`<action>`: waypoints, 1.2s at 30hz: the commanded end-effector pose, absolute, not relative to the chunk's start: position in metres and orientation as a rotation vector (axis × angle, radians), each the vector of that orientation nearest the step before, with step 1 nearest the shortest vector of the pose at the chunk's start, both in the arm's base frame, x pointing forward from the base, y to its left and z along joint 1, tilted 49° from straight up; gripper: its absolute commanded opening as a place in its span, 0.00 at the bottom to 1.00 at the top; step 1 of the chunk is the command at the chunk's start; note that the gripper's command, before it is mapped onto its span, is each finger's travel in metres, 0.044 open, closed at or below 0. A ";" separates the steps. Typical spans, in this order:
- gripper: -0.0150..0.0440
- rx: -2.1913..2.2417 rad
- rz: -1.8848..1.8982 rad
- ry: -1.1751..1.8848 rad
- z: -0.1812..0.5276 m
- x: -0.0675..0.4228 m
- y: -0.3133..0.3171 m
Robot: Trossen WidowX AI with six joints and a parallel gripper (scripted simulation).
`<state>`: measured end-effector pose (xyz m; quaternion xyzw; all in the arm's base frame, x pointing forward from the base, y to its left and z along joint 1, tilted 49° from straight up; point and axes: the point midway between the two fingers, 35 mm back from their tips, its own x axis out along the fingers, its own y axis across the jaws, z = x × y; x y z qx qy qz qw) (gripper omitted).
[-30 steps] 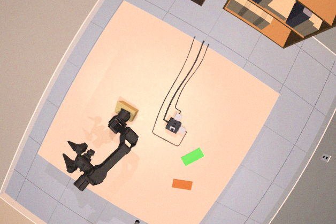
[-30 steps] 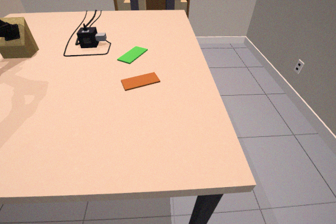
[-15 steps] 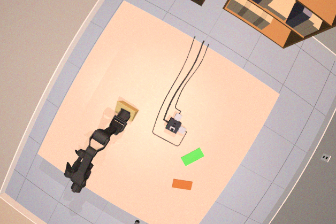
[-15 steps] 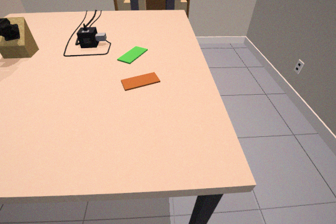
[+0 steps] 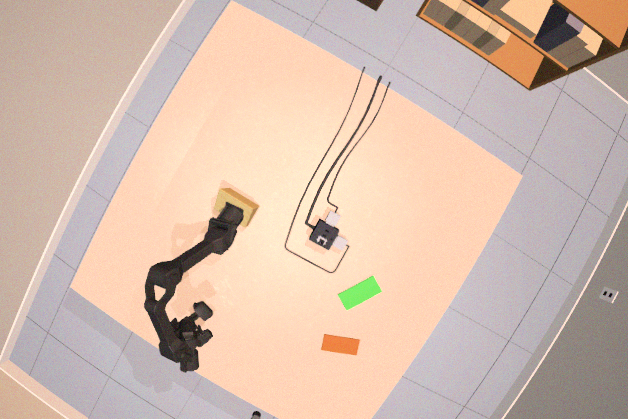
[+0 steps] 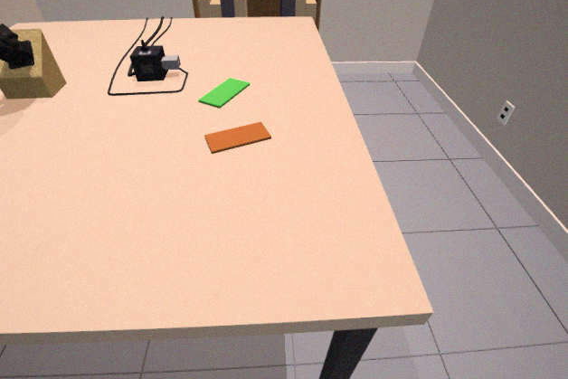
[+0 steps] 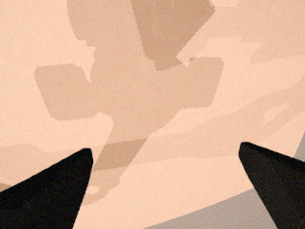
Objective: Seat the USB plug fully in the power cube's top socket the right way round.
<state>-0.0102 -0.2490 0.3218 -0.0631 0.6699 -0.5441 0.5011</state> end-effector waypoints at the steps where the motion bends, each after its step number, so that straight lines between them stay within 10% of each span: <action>1: 1.00 -0.055 -1.313 1.464 0.292 0.055 -0.269; 20: 1.00 0.280 -1.296 1.133 0.165 0.272 -0.184; 36: 1.00 0.493 -1.505 0.836 0.053 0.324 -0.026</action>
